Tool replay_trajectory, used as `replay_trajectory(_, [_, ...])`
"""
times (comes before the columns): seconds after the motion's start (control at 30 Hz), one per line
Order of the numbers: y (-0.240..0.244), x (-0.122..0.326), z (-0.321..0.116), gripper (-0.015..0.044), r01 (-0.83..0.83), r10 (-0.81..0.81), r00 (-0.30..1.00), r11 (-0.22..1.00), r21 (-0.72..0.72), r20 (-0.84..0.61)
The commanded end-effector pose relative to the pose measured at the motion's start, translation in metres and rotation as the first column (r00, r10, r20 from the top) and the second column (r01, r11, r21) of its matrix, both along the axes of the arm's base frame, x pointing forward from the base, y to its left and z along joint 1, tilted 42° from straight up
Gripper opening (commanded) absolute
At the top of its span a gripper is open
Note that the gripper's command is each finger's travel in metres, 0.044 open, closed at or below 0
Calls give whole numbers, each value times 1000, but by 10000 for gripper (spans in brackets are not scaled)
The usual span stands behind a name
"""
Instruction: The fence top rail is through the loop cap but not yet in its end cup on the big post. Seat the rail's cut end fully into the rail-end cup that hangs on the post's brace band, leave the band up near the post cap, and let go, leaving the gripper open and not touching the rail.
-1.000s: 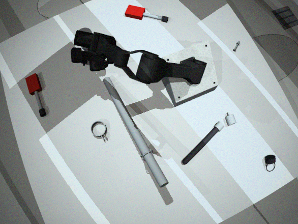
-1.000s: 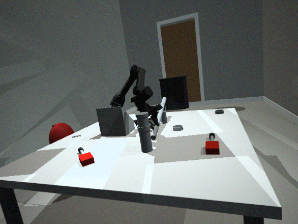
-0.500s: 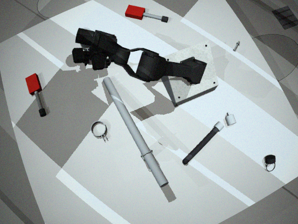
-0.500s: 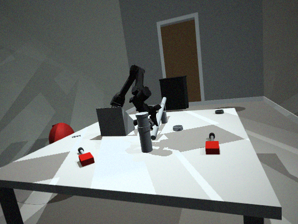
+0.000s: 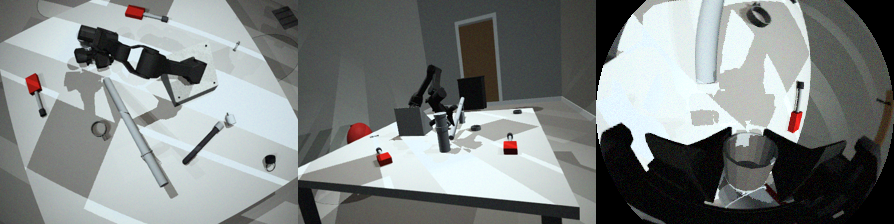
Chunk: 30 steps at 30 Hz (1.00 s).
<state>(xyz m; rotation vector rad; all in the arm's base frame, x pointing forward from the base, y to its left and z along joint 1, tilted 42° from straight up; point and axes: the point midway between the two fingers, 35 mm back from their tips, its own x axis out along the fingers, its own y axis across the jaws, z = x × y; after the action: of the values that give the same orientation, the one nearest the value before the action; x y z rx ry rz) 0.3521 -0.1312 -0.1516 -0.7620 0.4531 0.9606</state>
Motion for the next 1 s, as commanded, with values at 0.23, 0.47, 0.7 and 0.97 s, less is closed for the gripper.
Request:
replay_trajectory(0.23, [-1, -8, -1, 0, -59, 59, 997, 998, -4, 52])
replay_trajectory(0.47, [-1, -12, -1, 0, -92, 93, 992, 996, -7, 82])
replay_trajectory(0.7, [-1, -14, -1, 0, -109, 110, 989, 994, -9, 97])
replay_trajectory(0.97, [-1, -12, -1, 0, -89, 89, 993, 996, -7, 79])
